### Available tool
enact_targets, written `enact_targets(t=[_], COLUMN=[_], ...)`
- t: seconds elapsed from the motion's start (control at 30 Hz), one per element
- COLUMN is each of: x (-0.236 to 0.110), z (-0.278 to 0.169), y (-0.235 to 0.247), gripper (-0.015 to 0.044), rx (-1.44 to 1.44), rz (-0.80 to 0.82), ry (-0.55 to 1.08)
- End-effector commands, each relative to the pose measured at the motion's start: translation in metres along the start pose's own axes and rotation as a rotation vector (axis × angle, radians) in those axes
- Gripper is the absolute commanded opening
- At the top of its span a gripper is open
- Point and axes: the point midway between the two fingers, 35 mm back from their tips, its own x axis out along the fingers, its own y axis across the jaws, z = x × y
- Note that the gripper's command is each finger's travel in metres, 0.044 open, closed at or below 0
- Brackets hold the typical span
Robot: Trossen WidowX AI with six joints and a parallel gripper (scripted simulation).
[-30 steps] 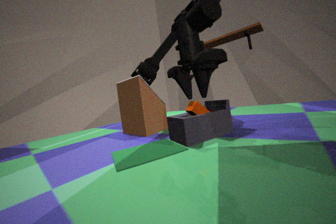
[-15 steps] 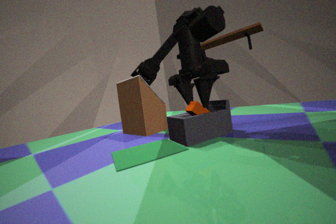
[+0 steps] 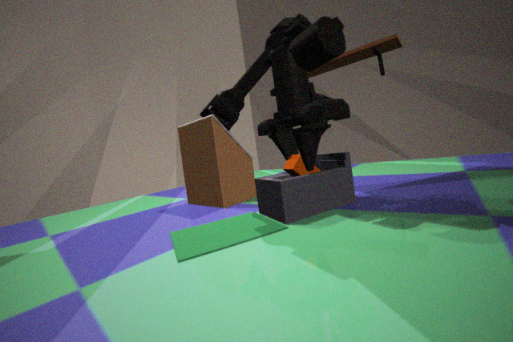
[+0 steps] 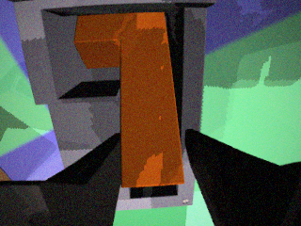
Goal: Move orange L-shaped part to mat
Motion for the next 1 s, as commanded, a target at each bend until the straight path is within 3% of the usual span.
enact_targets(t=[0.0,0.2,0.33,0.97], x=[0.0,0.0,0.0,-0.021], z=[0.0,0.0,0.0,0.0], y=[0.0,0.0,0.0,0.0], gripper=[0.0142,0.0102,0.0,0.0], rx=[-0.003,-0.003,-0.003,0.002], rz=[0.0,0.0,0.0,0.001], ry=[0.0,0.0,0.0,-0.002])
